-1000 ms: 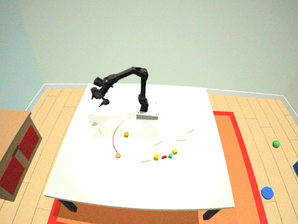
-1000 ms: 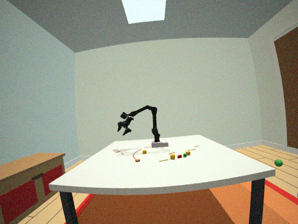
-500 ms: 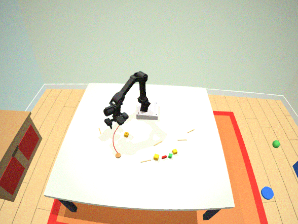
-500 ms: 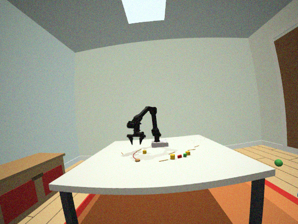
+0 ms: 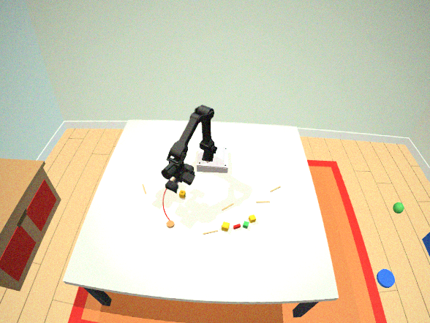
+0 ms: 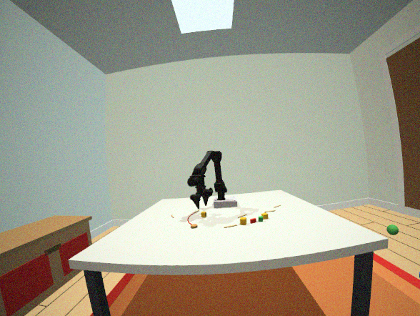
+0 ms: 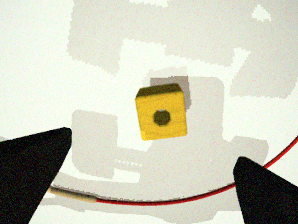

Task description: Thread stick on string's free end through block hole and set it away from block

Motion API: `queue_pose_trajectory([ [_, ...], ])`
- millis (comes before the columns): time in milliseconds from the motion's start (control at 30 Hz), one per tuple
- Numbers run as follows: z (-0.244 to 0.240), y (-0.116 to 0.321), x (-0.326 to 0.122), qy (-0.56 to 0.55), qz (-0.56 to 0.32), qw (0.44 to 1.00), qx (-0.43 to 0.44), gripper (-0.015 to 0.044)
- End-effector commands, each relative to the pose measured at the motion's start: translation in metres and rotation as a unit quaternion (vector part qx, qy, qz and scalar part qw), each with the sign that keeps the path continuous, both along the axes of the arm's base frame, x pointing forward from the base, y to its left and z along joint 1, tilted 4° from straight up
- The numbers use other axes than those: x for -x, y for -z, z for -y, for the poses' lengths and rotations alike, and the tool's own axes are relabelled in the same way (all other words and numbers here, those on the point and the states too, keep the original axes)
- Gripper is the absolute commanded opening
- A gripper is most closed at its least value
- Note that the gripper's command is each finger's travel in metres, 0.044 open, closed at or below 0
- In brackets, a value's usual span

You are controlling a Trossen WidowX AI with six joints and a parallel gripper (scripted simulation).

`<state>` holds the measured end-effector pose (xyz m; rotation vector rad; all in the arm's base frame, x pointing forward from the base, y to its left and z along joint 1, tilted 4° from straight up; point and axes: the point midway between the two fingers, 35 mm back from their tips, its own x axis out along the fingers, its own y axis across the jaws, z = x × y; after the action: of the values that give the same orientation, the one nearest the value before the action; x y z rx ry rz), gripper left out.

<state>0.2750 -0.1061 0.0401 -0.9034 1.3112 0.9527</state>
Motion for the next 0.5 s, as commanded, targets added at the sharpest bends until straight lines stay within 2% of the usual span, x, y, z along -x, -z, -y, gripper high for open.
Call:
queue_pose_trajectory([
  [0, -0.0004, 0.0024, 0.0022, -0.003, -0.007, 1.000, 0.000, 0.0440],
  [167, -0.0005, 0.0020, 0.0020, 0.030, -0.008, 1.000, 0.000, 0.0440],
  [300, -0.0009, -0.0003, 0.0009, 0.215, -0.018, 0.976, -0.003, 0.0440],
  [467, -0.0014, -0.0034, -0.0004, 0.445, -0.029, 0.895, -0.007, 0.0440],
])
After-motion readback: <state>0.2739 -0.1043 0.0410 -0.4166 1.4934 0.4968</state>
